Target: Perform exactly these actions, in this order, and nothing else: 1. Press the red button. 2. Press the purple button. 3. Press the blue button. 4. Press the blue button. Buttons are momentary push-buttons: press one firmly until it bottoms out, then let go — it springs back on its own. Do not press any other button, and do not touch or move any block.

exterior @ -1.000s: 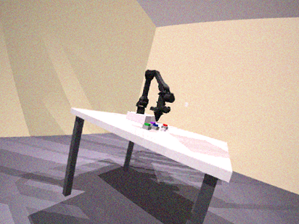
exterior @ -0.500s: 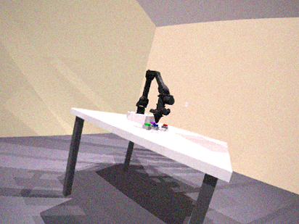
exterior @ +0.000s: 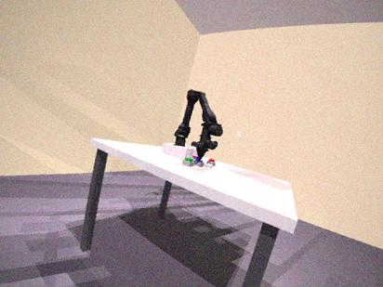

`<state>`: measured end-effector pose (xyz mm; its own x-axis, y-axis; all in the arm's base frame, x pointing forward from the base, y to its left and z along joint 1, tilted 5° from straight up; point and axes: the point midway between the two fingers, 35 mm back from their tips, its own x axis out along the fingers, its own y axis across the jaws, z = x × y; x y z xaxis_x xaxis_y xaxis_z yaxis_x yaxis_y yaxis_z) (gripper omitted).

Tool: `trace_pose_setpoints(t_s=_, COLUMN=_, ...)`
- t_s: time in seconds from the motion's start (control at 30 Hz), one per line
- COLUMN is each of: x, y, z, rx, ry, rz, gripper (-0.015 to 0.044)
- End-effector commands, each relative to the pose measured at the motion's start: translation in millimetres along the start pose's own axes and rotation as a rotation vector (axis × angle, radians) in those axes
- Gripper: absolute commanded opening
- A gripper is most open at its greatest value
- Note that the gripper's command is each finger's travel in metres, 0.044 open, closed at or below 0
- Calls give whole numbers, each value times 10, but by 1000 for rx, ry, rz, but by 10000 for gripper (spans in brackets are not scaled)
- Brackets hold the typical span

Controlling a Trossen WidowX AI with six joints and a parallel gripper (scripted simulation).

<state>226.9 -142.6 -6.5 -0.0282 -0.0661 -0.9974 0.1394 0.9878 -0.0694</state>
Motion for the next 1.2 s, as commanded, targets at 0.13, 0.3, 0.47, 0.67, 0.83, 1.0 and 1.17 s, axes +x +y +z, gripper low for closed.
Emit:
trace_pose_setpoints(t_s=0.13, x=17, y=-3, z=-23, rx=-4, ry=8, rz=-3, gripper=20)
trace_pose_setpoints(t_s=0.3, x=17, y=-3, z=-23, rx=-4, ry=8, rz=-3, gripper=20)
trace_pose_setpoints(t_s=0.47, x=-94, y=-2, z=-3, rx=-1, ry=2, rz=-1, gripper=20)
trace_pose_setpoints(t_s=0.67, x=-307, y=-2, z=-19, rx=-4, ry=8, rz=-3, gripper=20)
trace_pose_setpoints(t_s=0.83, x=-322, y=163, z=77, rx=-67, ry=-5, rz=3, gripper=125)
trace_pose_setpoints(t_s=1.0, x=-413, y=623, z=290, rx=-113, ry=-18, rz=15, gripper=256)
trace_pose_setpoints(t_s=1.17, x=-513, y=1050, z=409, rx=-96, ry=-16, rz=22, gripper=387)
